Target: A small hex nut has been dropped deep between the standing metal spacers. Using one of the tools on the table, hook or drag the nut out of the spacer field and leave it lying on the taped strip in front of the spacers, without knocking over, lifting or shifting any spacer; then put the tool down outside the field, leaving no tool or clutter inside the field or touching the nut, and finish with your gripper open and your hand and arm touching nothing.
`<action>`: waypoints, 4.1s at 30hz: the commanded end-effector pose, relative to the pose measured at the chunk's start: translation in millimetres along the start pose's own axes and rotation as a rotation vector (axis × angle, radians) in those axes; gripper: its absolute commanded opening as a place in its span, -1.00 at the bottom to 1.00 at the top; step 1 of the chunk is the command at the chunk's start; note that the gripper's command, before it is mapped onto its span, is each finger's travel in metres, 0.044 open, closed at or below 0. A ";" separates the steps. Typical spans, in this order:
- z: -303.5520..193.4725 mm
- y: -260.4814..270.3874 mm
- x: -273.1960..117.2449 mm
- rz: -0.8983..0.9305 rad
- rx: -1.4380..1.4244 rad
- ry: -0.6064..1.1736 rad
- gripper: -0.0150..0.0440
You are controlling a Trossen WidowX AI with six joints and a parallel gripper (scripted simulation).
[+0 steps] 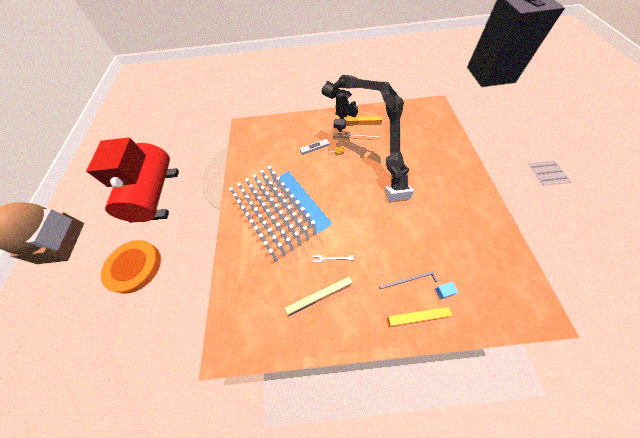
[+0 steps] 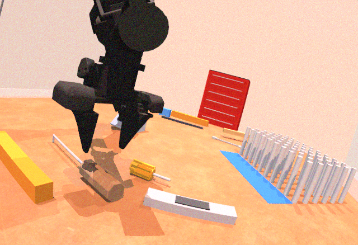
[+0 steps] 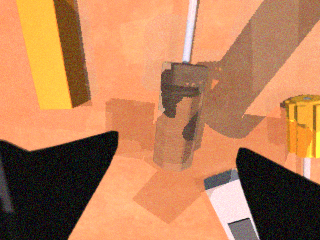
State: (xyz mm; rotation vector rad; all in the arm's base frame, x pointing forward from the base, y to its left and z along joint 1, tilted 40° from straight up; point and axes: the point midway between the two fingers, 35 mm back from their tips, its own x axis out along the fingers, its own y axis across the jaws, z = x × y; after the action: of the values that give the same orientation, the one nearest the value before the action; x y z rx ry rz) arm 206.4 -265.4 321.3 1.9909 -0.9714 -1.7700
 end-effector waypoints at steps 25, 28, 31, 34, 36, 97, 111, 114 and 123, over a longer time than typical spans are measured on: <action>-1.9 0.2 21.7 0.000 0.001 0.000 0.46; -2.1 0.3 26.5 0.001 0.001 0.000 0.46; -2.2 0.3 31.4 0.001 0.001 0.000 0.46; -2.2 0.3 36.2 0.001 0.001 0.000 0.46; -2.1 0.3 39.5 0.001 0.000 0.000 0.46; 0.2 0.4 10.1 0.003 -0.391 0.000 -0.49; -0.2 -0.1 11.7 0.003 -0.874 0.000 -0.49; -0.3 -0.2 12.0 0.003 -0.977 0.000 -0.49; -0.3 -0.3 13.0 0.003 -1.287 -0.001 -0.49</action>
State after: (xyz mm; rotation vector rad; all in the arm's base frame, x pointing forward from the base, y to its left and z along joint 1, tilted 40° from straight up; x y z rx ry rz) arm 207.1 -273.2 311.4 1.1948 0.1371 -1.6875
